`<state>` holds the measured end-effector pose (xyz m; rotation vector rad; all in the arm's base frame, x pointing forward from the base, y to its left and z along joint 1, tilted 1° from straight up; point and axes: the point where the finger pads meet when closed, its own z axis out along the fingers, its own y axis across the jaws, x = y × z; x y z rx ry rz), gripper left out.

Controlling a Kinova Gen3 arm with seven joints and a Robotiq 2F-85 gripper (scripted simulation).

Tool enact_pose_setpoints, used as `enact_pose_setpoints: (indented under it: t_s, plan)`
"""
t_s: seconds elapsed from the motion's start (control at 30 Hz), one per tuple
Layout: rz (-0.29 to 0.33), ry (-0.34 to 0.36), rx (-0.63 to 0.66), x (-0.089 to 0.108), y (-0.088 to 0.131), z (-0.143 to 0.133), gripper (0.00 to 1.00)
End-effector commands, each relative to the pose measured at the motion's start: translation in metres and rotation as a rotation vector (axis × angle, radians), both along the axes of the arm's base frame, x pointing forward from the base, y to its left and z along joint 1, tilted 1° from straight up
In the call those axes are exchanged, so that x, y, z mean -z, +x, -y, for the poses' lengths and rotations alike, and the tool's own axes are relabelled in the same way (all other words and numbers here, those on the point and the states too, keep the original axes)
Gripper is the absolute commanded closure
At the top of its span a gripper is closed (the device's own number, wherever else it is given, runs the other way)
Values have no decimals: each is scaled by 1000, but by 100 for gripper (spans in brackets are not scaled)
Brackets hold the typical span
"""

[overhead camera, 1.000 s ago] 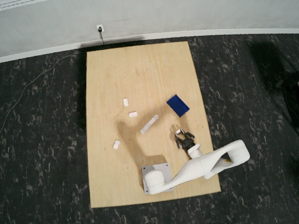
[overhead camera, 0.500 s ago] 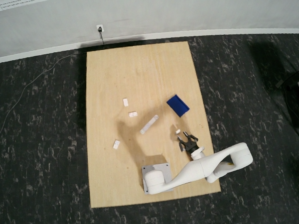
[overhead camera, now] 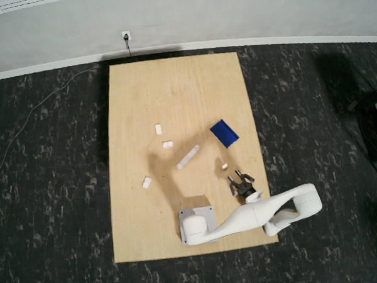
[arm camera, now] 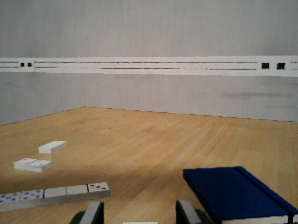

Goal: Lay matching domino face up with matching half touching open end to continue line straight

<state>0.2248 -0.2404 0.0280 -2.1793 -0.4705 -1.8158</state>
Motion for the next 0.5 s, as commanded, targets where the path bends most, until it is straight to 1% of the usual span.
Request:
enact_pose_setpoints:
  t_s: [0.0,0.47]
  plan:
    - [1,-2,0,-1,0,1,51]
    - [1,-2,1,-4,3,0,51]
